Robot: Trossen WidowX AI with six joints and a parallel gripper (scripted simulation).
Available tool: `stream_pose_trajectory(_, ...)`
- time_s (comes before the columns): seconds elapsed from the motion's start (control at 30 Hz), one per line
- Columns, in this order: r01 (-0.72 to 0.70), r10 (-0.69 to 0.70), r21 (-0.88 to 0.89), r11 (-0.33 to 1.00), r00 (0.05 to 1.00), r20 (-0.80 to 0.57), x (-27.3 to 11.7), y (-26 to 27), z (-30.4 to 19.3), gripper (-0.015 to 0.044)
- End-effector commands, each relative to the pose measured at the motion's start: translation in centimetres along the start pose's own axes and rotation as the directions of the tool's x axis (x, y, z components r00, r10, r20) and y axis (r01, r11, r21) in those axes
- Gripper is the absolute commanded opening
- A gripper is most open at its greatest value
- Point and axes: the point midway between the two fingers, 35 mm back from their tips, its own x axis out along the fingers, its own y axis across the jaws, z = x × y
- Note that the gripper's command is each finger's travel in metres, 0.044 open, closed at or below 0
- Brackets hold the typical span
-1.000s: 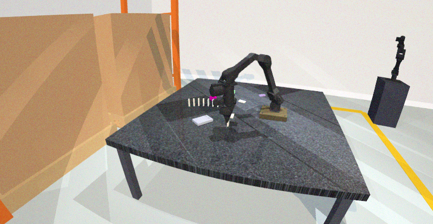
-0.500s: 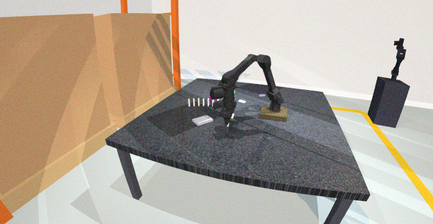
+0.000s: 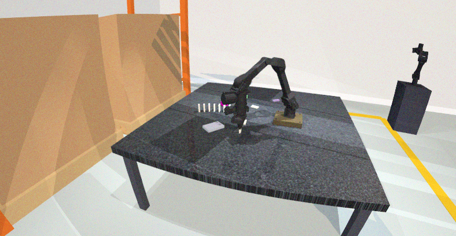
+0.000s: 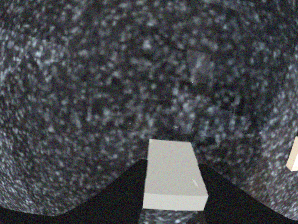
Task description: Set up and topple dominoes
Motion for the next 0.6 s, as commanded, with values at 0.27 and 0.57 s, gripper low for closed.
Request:
stream_pose_trajectory(0.27, -0.003, 0.003, -0.002, 1.000, 1.000, 0.000, -4.6, 0.5, 0.6, 0.0107)
stream_pose_trajectory(0.57, -0.001, 0.001, 0.000, 1.000, 1.000, 0.000, -13.6, 0.0, 0.0, 0.0107)
